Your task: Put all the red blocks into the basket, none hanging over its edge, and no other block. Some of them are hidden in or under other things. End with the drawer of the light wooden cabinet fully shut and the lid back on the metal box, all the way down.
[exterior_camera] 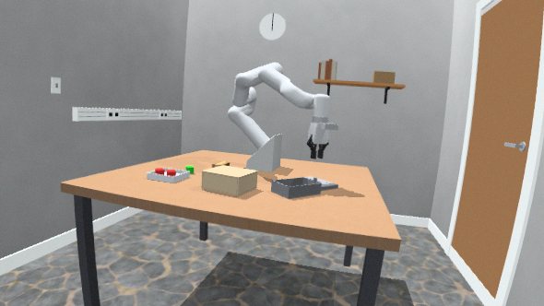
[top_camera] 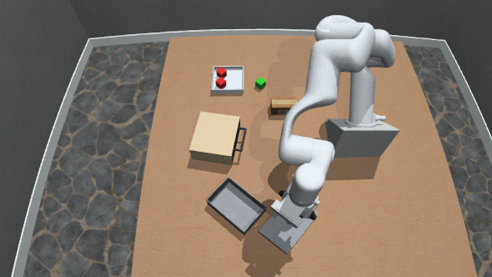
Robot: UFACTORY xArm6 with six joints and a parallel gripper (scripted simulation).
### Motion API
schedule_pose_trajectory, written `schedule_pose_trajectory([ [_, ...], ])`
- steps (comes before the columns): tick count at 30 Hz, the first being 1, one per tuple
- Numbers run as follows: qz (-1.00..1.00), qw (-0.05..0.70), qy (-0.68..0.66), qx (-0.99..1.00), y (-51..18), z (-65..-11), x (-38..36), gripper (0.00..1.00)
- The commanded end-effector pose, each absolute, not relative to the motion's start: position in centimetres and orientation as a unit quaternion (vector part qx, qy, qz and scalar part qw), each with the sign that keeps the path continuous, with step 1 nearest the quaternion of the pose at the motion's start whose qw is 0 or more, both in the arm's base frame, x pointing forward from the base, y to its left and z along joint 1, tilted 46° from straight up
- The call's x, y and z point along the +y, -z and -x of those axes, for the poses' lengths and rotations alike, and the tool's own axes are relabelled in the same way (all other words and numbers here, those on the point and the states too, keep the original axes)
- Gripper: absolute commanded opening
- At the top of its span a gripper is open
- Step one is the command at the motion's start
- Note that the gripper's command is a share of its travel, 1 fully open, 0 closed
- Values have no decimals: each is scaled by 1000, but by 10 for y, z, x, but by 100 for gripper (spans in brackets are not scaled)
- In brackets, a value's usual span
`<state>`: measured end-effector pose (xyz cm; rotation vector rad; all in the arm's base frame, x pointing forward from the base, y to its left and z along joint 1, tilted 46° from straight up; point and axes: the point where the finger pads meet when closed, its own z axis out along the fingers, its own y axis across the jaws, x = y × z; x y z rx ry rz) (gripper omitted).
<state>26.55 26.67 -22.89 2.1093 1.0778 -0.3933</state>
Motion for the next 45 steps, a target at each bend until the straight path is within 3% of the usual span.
schedule_pose_trajectory([
  [1, -820, 360, 150, 419, 236, -268, 262, 44],
  [45, -820, 360, 150, 419, 290, -273, 209, 44],
])
